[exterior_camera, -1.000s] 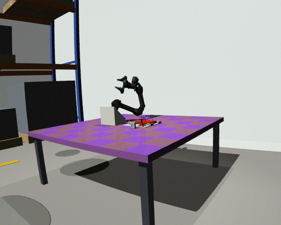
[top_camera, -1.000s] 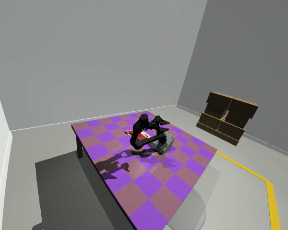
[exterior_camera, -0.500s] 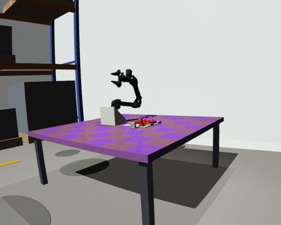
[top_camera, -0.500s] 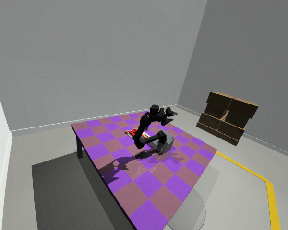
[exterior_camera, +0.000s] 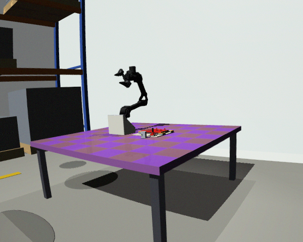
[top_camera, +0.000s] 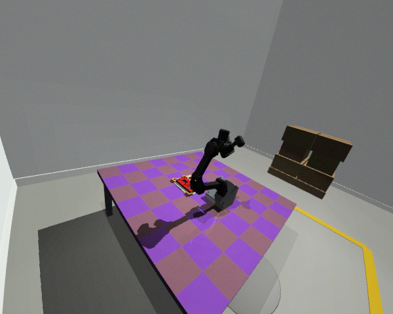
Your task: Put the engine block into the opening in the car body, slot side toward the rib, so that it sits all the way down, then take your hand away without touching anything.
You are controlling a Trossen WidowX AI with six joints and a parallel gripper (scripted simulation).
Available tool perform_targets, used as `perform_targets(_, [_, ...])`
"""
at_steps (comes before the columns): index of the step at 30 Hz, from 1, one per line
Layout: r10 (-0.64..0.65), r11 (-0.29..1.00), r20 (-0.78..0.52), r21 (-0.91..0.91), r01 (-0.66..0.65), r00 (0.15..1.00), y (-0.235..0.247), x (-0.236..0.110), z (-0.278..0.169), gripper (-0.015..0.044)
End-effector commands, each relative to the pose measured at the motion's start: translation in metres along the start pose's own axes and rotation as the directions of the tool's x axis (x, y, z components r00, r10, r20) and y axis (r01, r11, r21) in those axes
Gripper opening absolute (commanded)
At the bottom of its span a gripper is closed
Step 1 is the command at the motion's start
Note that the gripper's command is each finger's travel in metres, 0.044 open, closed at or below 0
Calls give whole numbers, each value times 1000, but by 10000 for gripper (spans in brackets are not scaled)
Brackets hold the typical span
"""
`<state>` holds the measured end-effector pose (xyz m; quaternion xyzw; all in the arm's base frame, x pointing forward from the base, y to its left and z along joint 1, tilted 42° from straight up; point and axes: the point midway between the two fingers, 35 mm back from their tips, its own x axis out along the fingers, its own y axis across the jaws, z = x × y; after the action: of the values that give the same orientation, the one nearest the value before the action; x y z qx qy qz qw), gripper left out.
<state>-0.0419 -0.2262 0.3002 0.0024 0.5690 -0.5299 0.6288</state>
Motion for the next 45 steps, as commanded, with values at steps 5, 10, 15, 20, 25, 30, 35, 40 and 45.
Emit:
perform_targets(5, [221,975,37,25,-222,974,31,42,49,440])
perform_targets(10, [354,934,38,37,-355,934,60,65,78,440])
perform_targets(15, [469,881,21,53,-469,883,94,84,104,440])
perform_targets(20, [571,819,-20,90,-567,821,134,99,125,440])
perform_targets(25, [655,753,-85,157,-639,751,176,110,137,440])
perform_targets(30, [731,681,-154,231,-695,665,220,119,148,440])
perform_targets(35, [790,613,-226,312,-726,570,264,125,154,440])
perform_targets(40, [829,559,-305,399,-727,470,309,129,155,440])
perform_targets(45, [847,524,-385,485,-700,367,354,131,151,440])
